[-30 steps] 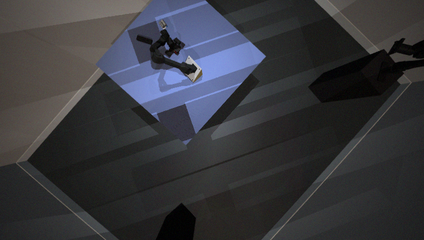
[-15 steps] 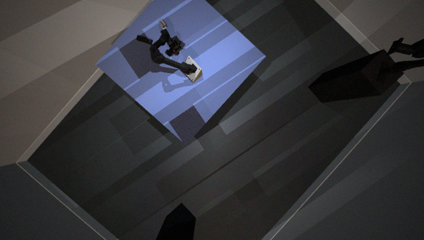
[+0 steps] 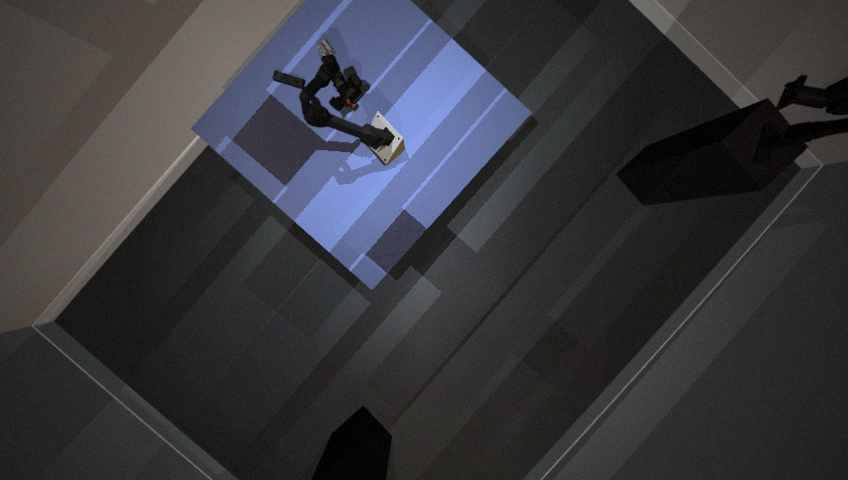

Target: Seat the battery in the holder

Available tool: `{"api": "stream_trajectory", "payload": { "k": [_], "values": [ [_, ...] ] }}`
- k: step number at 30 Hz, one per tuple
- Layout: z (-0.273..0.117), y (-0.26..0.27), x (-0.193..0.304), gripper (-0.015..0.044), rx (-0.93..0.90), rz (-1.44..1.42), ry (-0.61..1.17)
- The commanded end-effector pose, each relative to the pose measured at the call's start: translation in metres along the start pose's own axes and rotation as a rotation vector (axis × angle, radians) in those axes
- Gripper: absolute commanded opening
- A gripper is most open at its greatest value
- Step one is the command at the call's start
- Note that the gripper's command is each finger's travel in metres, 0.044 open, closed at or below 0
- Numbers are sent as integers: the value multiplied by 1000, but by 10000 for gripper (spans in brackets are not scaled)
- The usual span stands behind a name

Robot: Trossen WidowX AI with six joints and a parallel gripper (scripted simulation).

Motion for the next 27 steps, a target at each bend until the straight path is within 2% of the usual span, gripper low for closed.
{"api": "stream_trajectory", "payload": {
  "k": [1, 4, 27],
  "values": [
    [-40, 1, 4, 365, -13, -19, 31],
    [-63, 0, 1, 440, -14, -21, 32],
    [-64, 2, -2, 440, -14, -21, 32]
  ]
}}
Point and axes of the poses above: the point midway between the two fingers, 35 mm back from their tips, its own z axis out along the fingers, its own y axis across the jaws, x = y × z, the point moved 1 cm from there along -z, back along the fingers, and after that the axes turned 11 degrees about z, right-handed, at the moved point
